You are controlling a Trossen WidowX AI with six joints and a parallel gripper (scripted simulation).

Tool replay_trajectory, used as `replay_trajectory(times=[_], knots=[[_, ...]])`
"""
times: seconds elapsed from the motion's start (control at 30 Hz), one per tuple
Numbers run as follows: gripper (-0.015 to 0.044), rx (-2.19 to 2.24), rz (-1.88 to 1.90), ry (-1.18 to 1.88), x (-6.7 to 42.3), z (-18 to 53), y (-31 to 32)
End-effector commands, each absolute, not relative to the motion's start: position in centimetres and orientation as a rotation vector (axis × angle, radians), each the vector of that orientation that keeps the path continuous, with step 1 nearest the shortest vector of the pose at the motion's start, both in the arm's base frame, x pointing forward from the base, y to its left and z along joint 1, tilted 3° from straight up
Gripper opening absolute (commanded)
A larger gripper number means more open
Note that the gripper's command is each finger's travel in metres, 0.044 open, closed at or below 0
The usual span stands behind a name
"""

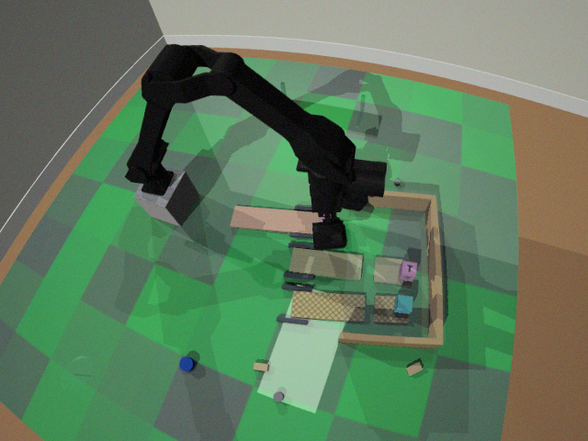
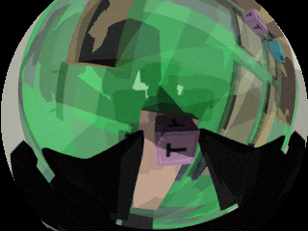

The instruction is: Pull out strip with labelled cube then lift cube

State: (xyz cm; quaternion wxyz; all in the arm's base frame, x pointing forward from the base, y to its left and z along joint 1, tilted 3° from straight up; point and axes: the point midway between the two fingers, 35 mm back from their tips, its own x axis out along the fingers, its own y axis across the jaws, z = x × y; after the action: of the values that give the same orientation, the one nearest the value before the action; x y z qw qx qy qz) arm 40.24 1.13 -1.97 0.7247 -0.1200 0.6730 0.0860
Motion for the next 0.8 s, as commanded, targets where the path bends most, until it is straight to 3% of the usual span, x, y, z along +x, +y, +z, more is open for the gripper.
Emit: replay_trajectory(times=[0.0, 0.07, 0.3, 0.43, 0.77], knots=[[0.0198, -0.265, 0.19, 1.484, 40.3, -1.9, 1.1], [0.0145, -0.265, 0.19, 1.484, 40.3, -1.9, 1.1], [0.0098, -0.265, 0.19, 1.484, 40.3, -1.9, 1.1], [0.0, -0.265, 0.19, 1.484, 40.0, -1.7, 1.1], [0.0, -0.268, 0.191, 1.487, 36.4, 0.5, 1.1]])
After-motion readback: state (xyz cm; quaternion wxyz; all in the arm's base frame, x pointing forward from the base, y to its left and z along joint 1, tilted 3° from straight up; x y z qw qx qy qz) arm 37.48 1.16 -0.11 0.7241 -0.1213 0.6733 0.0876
